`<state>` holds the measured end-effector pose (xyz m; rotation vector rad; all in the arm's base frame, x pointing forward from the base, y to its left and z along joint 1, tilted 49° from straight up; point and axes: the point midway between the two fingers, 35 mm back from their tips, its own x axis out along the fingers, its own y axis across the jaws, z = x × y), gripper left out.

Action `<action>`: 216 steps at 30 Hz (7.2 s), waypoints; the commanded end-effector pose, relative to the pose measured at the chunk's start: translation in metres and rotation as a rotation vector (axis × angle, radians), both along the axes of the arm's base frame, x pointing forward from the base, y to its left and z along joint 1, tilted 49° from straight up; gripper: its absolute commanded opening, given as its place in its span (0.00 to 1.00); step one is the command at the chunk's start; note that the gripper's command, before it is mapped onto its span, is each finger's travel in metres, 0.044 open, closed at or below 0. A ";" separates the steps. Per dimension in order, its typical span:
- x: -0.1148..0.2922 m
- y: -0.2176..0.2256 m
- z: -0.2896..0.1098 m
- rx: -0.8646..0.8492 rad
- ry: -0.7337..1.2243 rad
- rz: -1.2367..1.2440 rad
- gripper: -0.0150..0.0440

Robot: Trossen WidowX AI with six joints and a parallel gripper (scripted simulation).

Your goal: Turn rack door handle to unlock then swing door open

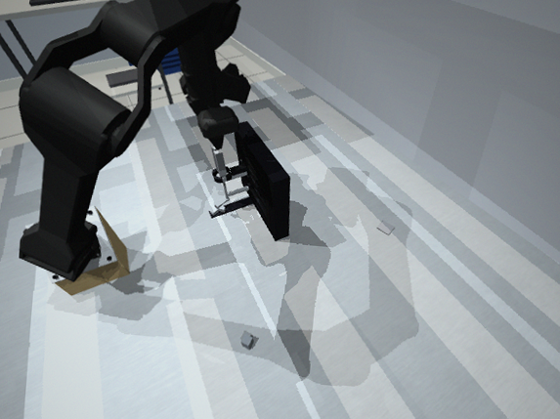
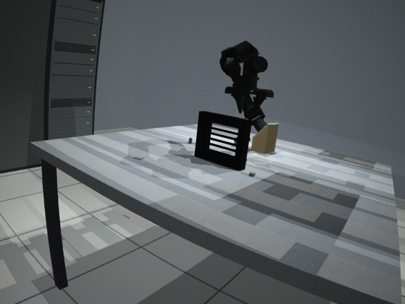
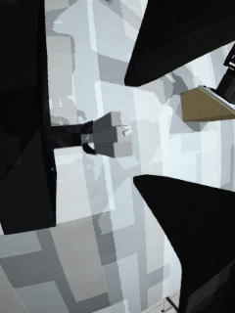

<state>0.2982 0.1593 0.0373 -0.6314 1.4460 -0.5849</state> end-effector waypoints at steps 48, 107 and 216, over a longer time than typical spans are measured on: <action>0.003 -0.048 -0.047 -0.052 0.005 0.012 0.74; 0.003 -0.048 -0.047 -0.117 1.197 1.151 0.28; 0.003 -0.048 -0.047 0.044 -1.253 -1.194 0.74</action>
